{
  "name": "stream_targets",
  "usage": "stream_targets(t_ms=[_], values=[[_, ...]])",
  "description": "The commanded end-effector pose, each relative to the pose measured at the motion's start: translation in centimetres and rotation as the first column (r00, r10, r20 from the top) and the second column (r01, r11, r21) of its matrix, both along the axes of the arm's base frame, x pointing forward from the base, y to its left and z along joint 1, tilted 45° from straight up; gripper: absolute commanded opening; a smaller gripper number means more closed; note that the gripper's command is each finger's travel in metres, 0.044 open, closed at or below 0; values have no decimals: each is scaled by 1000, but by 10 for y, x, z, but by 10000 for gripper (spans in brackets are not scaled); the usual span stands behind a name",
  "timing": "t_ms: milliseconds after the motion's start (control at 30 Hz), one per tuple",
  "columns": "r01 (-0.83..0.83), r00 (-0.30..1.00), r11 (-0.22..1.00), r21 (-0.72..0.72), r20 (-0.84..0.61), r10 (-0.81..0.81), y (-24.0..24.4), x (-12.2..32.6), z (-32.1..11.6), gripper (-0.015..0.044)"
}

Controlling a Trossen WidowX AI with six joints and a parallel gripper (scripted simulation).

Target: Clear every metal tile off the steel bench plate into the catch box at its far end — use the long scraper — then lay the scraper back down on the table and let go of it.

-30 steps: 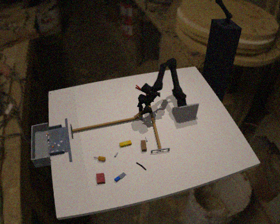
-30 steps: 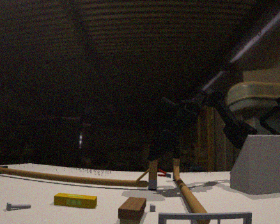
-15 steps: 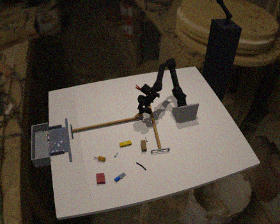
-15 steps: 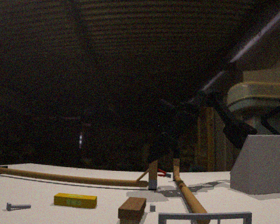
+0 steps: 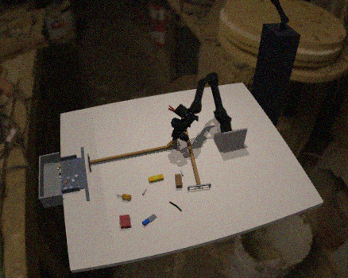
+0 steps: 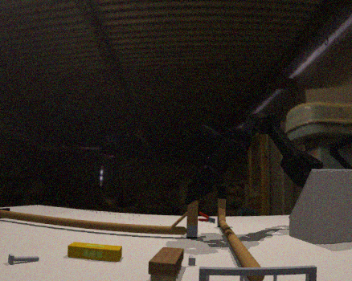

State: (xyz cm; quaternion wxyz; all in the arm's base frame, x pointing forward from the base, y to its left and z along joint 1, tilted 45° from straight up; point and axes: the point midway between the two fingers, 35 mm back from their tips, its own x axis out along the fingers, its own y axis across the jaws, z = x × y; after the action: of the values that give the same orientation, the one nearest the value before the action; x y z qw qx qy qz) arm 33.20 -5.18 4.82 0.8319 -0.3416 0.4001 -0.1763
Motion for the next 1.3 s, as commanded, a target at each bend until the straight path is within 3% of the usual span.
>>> stream_targets(t_ms=[0,1267], values=[[1,1000,1000,1,2,-1,1,0,1,0],[5,1000,1000,14,-8,-5,36,-1,-32,0]])
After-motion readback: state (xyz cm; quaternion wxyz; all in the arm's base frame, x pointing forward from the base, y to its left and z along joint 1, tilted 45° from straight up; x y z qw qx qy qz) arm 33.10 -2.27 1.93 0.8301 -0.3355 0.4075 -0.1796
